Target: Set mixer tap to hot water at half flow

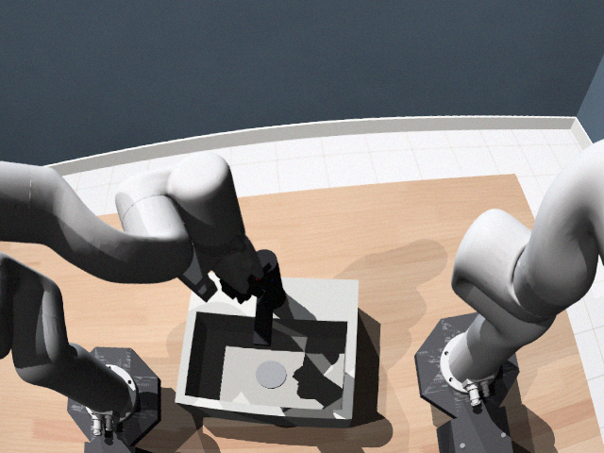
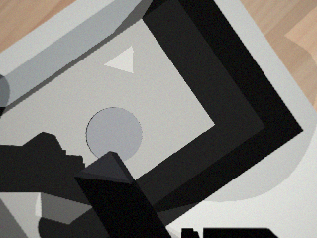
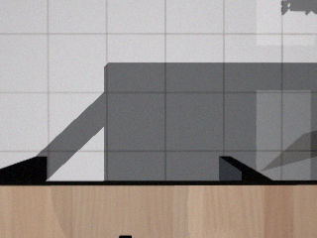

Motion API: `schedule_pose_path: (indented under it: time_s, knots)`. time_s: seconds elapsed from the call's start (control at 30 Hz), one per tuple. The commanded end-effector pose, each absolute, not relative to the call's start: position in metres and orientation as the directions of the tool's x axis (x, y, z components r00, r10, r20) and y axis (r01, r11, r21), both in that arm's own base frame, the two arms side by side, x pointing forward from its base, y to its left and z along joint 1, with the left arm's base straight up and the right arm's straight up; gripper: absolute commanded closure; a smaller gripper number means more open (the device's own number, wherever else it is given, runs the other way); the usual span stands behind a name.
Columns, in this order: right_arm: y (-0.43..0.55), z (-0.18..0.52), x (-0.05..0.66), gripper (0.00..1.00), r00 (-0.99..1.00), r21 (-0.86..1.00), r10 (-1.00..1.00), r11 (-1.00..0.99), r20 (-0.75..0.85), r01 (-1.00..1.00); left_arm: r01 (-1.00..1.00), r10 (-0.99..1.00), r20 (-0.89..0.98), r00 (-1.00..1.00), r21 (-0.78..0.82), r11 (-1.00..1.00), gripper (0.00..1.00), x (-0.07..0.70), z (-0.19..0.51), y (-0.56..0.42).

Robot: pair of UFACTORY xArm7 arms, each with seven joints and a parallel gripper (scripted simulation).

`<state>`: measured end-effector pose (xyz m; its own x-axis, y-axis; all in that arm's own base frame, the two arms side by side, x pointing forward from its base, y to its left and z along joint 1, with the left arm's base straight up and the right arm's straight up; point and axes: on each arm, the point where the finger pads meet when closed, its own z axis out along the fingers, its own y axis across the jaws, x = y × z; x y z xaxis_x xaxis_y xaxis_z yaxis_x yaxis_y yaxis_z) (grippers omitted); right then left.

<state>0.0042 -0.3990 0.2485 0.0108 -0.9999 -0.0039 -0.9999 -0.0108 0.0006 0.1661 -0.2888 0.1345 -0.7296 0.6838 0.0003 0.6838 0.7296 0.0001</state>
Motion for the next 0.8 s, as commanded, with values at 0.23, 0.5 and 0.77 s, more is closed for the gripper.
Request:
schedule_pose_path:
  time_s: [0.23, 0.5, 0.77]
  knots:
    - [-0.4, 0.25, 0.004, 0.0, 0.011, 0.0, -1.0, -0.011, 0.0, -1.0, 0.684, 0.684, -0.003, -0.73, -0.001, 0.73, 1.0, 0.167, 0.136, -0.29]
    - [-0.4, 0.25, 0.004, 0.0, 0.011, 0.0, -1.0, -0.011, 0.0, -1.0, 0.784, 0.784, -0.003, -0.621, -0.001, 0.621, 1.0, 0.174, 0.136, -0.283]
    - [-0.4, 0.25, 0.004, 0.0, 0.011, 0.0, -1.0, -0.011, 0.0, -1.0, 0.848, 0.848, -0.003, -0.531, 0.0, 0.531, 1.0, 0.18, 0.136, -0.279]
